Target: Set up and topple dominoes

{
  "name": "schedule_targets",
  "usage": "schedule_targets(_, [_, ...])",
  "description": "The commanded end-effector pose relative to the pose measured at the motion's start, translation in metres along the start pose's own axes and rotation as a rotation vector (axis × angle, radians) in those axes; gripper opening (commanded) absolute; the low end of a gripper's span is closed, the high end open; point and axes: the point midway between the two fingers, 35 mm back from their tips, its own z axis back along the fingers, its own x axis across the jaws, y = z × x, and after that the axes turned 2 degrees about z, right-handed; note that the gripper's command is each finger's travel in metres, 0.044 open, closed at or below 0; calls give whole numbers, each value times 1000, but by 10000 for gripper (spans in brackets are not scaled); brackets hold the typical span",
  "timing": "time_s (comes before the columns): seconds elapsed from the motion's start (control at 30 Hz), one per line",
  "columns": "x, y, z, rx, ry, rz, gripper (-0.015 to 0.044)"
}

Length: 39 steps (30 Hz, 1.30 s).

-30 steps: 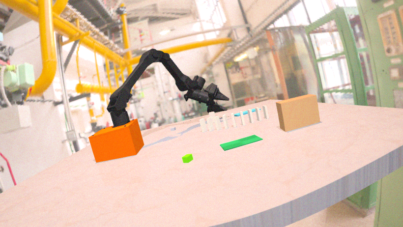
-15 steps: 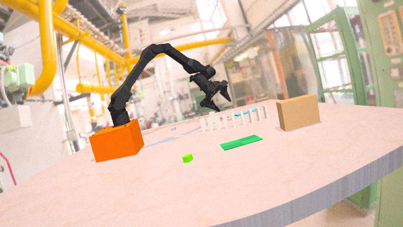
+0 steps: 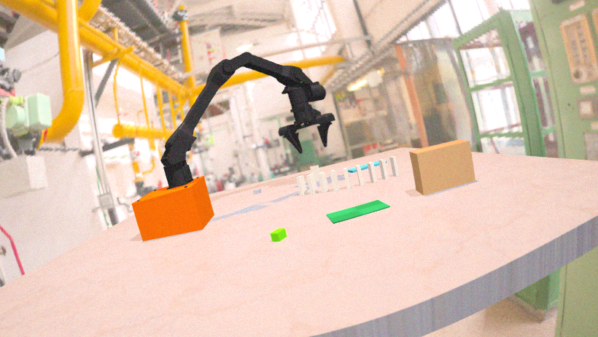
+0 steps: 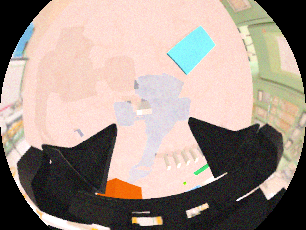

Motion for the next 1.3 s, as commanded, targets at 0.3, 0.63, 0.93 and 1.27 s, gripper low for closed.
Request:
schedule_targets(0.3, [8, 3, -44, 10, -46, 19, 440])
schedule_targets(0.63, [10, 4, -61, 10, -46, 19, 440])
schedule_targets(0.93, [10, 5, -74, 10, -46, 19, 440])
schedule_targets(1.27, [10, 5, -74, 10, -46, 19, 204])
